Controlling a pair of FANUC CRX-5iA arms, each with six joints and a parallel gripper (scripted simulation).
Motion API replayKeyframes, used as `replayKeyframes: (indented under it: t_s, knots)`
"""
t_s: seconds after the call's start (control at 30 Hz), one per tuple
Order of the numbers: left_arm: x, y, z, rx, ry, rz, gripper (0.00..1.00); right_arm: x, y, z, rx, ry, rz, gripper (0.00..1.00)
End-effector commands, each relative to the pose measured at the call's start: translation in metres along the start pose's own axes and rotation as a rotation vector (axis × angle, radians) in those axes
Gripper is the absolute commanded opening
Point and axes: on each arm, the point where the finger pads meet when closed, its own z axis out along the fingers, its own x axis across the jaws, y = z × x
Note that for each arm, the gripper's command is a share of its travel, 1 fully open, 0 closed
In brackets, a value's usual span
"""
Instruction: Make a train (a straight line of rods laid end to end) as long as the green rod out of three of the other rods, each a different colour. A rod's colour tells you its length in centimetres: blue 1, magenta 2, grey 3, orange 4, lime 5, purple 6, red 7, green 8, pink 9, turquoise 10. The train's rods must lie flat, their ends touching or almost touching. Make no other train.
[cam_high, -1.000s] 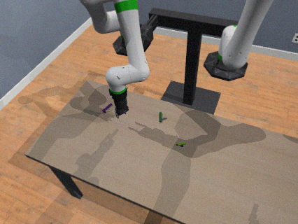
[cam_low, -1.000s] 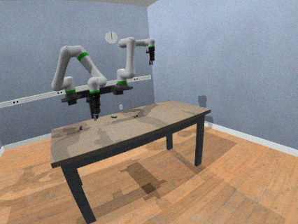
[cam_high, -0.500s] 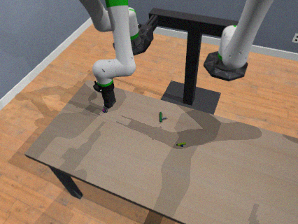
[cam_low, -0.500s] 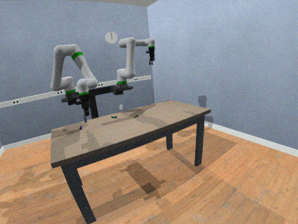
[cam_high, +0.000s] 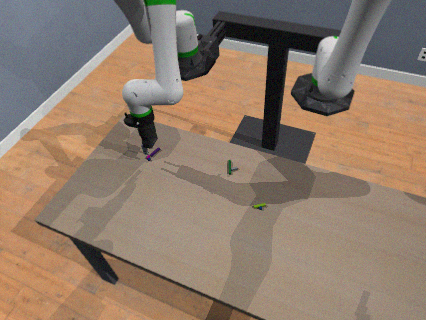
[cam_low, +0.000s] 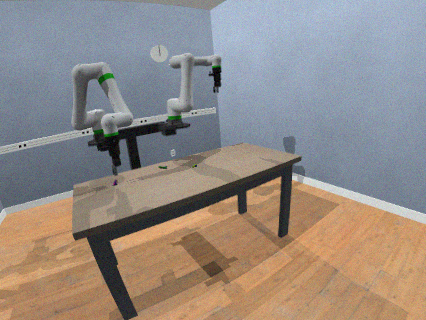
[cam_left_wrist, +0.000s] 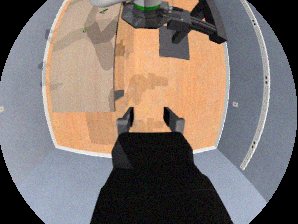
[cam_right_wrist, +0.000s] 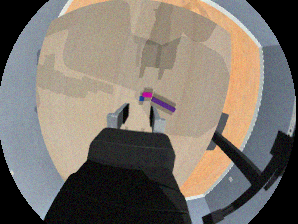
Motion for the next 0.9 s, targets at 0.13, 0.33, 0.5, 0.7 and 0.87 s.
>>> replayKeyframes:
  t_s: [0.13, 0.33, 0.5, 0.7, 0.87]
  knots:
    - [-0.0001, 0.0002, -0.0009, -0.002, 0.000, 0.000, 1.00, -0.0007, -0.0001, -0.0005, -0.001, 0.000, -0.001, 0.44]
    - [-0.0001, 0.0002, -0.0009, -0.002, 0.000, 0.000, 1.00, -0.0007, -0.0001, -0.0005, -0.001, 0.000, -0.001, 0.44]
    - [-0.0001, 0.0002, -0.0009, -0.002, 0.000, 0.000, 1.00, -0.0007, -0.0001, -0.0003, -0.001, 0.000, -0.001, 0.44]
    - [-0.0001, 0.0002, -0.0009, -0.002, 0.000, 0.000, 1.00, -0.0007, -0.0001, 0.0019, -0.001, 0.000, -0.001, 0.44]
    - [-0.0001, 0.0002, -0.0009, -0.002, 0.000, 0.000, 1.00, -0.0008, -0.0001, 0.0040, -0.002, 0.000, -0.001, 0.44]
